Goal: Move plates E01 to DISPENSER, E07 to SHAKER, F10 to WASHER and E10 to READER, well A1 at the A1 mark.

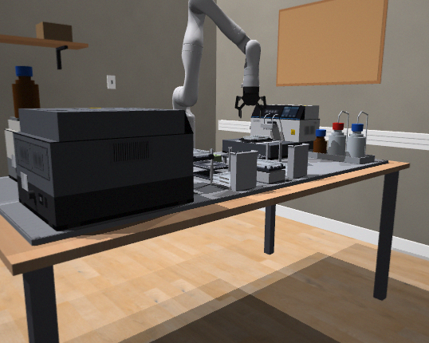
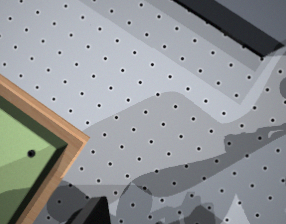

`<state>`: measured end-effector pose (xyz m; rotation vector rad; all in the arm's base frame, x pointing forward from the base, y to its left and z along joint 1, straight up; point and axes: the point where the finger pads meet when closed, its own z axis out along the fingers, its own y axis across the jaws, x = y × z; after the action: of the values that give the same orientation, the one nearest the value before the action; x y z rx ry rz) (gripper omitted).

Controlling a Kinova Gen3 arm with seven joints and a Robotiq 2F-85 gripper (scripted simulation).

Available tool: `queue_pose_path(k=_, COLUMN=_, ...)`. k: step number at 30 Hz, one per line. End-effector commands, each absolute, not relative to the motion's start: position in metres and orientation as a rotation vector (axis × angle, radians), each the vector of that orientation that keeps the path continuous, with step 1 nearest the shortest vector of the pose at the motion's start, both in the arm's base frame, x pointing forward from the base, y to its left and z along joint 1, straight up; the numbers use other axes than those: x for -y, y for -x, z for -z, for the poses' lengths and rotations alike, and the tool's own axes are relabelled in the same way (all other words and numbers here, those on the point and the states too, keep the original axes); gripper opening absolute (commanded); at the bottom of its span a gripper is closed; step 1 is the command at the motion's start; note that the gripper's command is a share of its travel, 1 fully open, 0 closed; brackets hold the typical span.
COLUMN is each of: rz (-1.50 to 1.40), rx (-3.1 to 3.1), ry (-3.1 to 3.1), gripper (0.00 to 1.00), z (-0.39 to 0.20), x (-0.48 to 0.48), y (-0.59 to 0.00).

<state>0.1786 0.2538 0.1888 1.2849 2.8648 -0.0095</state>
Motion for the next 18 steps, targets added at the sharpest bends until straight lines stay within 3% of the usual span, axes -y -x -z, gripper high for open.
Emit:
queue_pose_path(k=1, rz=0.008, rx=-2.790, ry=-1.437, gripper=1.00, z=-0.189, x=-0.260, y=-0.171)
queue_pose_path(k=18, rz=0.008, rx=-2.759, ry=-1.496, gripper=1.00, z=-0.189, x=-0.291, y=-0.132)
